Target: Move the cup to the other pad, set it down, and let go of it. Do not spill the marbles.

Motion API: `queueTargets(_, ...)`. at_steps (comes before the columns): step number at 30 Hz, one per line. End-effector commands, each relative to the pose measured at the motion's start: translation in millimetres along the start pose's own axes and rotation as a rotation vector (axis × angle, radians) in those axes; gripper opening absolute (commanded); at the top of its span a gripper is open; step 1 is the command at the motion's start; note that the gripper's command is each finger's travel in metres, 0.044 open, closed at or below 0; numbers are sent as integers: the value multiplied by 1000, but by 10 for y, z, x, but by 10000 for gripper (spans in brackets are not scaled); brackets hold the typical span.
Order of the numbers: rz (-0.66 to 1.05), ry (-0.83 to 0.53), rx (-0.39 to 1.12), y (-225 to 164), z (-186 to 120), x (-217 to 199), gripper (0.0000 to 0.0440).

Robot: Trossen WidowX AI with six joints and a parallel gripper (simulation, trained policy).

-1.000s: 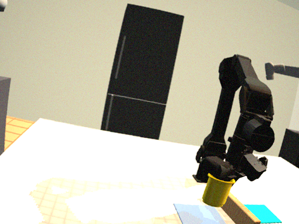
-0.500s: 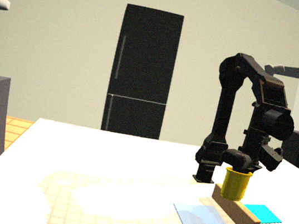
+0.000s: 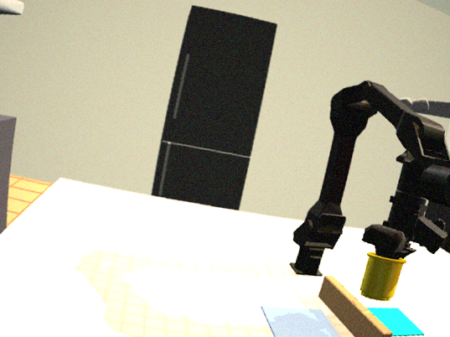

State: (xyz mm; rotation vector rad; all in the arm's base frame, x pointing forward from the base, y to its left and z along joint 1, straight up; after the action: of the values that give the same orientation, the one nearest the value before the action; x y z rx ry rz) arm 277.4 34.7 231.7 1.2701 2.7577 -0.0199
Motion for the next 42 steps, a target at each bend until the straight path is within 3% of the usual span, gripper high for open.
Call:
queueTargets(1, -7, -3, -16, 43, -9, 77, 0)
queueTargets(34, -75, -17, -67, 248, 382, 922, 1)
queueTargets(42, -60, -26, -63, 188, 560, 980, 34)
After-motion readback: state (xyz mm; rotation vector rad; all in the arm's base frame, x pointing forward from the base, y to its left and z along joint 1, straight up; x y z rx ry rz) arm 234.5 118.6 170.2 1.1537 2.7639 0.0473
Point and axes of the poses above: the point midway between the two fingers, 35 mm back from their tips, its own z axis out along the fingers, its own x axis across the jaws, y = z × x, the point moved 10 cm from there along -z, back along the fingers, and after that the axes turned 3 degrees about -z, right-handed, at the moved point
